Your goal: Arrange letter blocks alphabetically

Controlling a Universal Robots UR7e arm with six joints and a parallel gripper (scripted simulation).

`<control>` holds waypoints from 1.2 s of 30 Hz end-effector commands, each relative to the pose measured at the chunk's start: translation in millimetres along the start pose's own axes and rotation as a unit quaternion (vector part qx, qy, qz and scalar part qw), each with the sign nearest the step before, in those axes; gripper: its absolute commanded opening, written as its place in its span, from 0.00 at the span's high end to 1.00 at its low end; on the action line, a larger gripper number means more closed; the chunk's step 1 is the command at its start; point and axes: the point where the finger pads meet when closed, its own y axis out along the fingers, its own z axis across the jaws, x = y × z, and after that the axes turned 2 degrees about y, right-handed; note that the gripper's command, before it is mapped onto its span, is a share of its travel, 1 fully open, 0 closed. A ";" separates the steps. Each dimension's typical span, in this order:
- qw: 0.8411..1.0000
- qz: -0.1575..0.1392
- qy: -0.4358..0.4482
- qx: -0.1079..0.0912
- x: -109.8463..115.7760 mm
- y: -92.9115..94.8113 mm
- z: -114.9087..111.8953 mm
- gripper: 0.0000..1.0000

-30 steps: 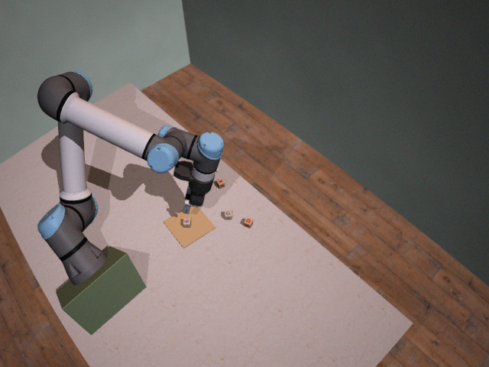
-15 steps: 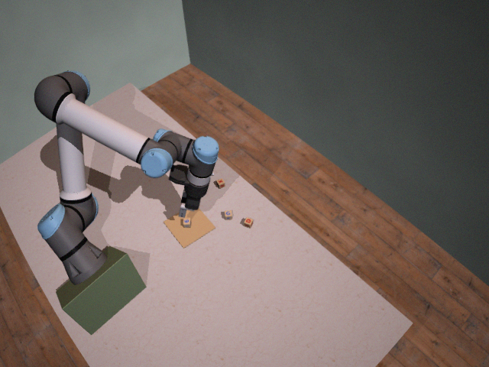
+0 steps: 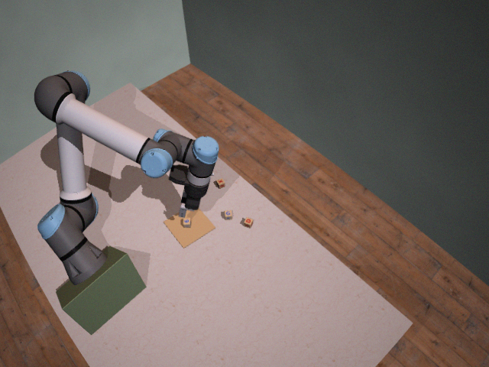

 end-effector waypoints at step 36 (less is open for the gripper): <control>1.000 -0.001 0.000 0.000 75.3 -25.8 25.7 0.00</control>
